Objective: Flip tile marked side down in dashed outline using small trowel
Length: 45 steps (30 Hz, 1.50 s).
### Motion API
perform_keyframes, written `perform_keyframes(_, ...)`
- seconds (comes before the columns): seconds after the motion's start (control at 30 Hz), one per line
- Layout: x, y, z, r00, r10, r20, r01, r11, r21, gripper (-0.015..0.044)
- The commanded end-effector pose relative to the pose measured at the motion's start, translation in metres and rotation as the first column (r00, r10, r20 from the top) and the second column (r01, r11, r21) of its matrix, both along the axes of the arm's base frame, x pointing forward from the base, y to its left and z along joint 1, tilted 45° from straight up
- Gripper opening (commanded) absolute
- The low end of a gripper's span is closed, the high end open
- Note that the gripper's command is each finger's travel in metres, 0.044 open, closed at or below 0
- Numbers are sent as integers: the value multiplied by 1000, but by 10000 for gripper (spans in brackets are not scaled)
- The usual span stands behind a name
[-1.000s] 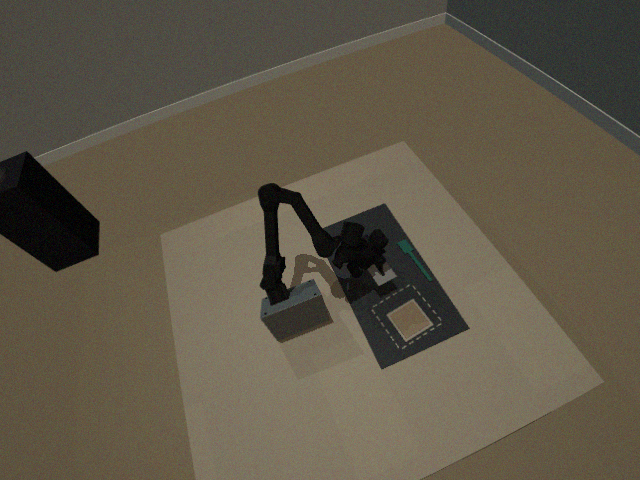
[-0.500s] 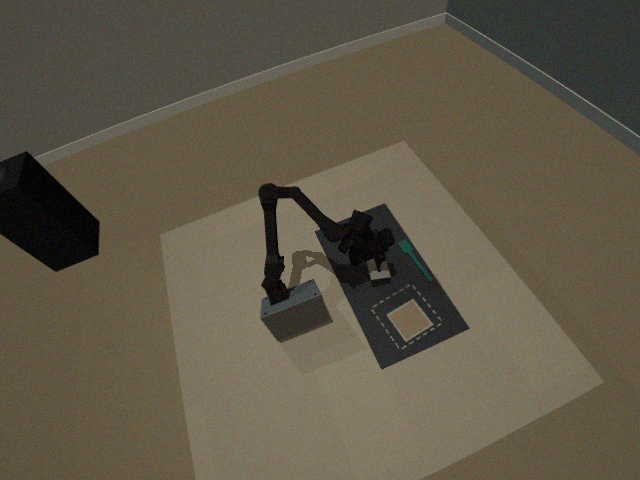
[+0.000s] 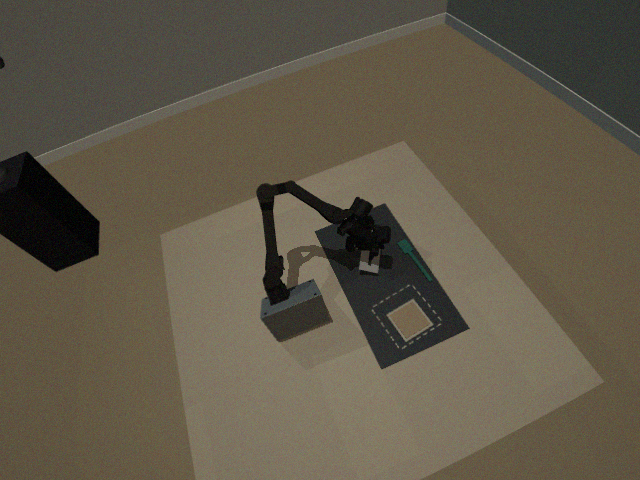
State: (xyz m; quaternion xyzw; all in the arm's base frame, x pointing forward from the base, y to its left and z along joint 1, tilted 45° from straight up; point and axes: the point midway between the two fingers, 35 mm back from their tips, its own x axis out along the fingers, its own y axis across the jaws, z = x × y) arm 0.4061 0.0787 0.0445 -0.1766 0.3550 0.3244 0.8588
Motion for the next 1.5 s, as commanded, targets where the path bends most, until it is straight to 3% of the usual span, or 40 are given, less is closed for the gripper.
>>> perform_keyframes(0.0,-1,11,8,997,-46,-58,46,999,-10,0)
perform_keyframes(0.7,-39,65,47,890,-333,-311,291,941,-173,0)
perform_keyframes(1.23,-82,86,94,763,-572,-300,473,811,-344,0)
perform_keyframes(1.47,-84,86,96,758,-581,-297,480,805,-349,0)
